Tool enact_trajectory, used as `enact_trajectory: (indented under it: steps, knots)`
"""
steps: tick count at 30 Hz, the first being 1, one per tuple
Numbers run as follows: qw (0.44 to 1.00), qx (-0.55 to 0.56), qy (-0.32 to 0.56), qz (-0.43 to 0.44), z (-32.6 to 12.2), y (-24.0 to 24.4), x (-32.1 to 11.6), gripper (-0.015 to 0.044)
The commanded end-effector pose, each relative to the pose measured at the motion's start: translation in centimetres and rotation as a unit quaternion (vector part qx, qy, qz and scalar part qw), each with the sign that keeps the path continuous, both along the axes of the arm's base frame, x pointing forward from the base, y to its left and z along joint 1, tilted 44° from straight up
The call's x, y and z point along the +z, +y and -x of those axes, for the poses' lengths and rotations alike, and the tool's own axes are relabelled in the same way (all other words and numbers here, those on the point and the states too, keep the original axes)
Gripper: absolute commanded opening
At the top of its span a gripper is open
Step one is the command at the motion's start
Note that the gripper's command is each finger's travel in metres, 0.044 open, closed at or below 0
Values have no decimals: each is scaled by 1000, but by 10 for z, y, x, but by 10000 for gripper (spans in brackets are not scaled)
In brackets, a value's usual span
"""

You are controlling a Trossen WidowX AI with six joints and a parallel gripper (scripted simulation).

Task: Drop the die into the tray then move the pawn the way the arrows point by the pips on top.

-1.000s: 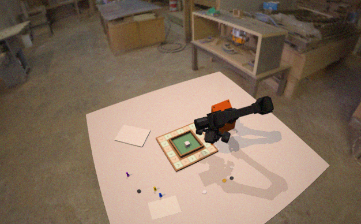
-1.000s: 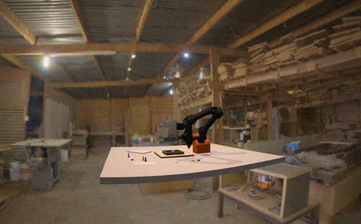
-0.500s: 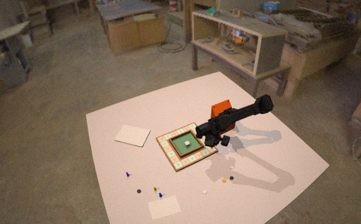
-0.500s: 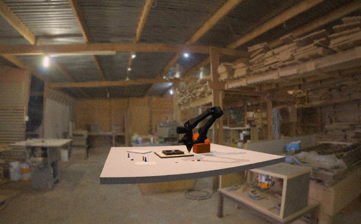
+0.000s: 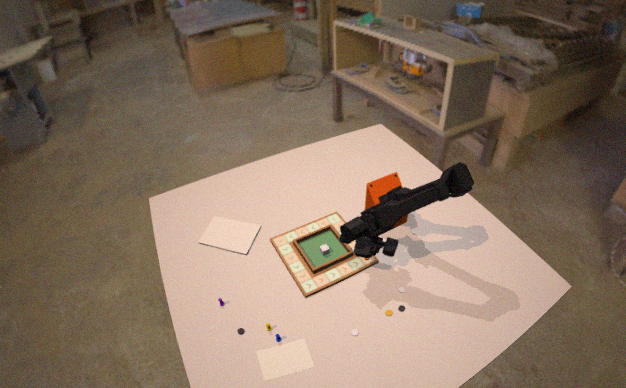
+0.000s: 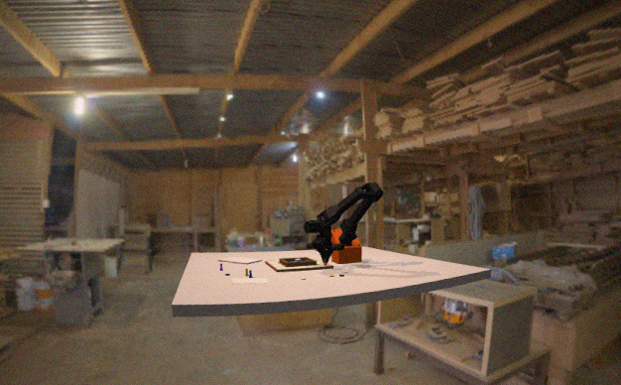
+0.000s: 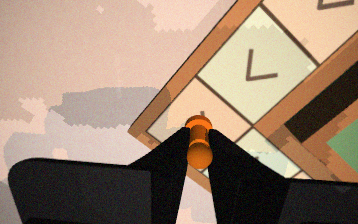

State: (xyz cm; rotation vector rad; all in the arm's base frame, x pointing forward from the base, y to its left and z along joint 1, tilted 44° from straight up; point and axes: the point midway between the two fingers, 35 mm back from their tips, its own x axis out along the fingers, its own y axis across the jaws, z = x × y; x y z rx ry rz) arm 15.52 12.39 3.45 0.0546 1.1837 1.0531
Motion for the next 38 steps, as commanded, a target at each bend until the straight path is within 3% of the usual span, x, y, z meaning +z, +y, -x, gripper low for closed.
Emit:
enact_trajectory:
  steps: [1, 7, 14, 20, 32, 38]
  knots:
    - [1000, 1, -2, 0, -1, 0, 1, 105]
    - [1000, 1, -2, 0, -1, -1, 2, 263]
    - [1000, -1, 3, 1, -1, -35, 36, 440]
    - [1000, -14, 14, 7, -5, -48, 41, 440]
    - [948, -230, 218, 12, -15, -169, 17, 440]
    - [953, -223, 205, 16, -17, -162, 18, 440]
